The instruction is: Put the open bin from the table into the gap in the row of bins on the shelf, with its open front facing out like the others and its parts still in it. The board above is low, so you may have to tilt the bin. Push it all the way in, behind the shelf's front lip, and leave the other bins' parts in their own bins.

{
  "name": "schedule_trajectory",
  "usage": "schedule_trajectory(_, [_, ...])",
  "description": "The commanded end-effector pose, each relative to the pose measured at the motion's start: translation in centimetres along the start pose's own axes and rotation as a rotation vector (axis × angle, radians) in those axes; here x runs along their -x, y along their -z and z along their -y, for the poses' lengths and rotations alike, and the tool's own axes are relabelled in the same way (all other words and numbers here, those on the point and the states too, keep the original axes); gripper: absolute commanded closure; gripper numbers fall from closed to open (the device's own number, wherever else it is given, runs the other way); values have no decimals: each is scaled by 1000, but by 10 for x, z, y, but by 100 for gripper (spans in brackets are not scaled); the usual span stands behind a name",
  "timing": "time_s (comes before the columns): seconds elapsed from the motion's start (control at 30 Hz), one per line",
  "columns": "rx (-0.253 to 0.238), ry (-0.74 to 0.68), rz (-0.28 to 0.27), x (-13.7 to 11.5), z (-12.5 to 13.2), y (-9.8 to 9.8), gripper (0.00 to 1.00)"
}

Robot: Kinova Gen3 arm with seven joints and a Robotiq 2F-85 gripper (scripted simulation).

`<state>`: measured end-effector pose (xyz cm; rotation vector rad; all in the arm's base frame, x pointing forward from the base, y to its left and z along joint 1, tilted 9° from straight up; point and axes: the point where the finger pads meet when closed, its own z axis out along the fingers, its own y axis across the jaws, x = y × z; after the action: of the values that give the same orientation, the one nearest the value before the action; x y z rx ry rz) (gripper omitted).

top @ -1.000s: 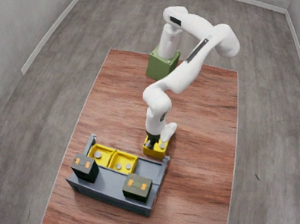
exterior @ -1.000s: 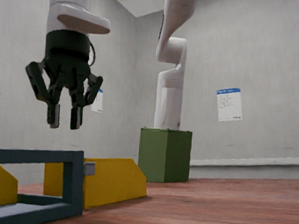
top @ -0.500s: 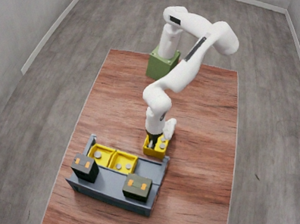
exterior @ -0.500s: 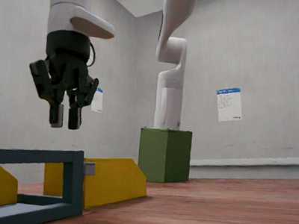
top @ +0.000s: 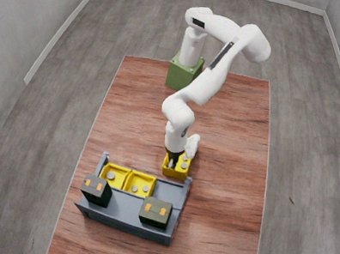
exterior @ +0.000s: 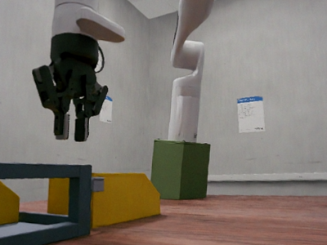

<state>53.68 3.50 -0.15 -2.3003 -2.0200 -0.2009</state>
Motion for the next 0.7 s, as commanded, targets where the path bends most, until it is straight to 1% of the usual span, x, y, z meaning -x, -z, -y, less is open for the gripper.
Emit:
schedule_trajectory(0.0, [2,0,-1,0,-1,1,61])
schedule_trajectory(0.63, [3,11,-1,2,2,2,61])
schedule_trajectory(0.67, [3,11,-1,2,2,0,61])
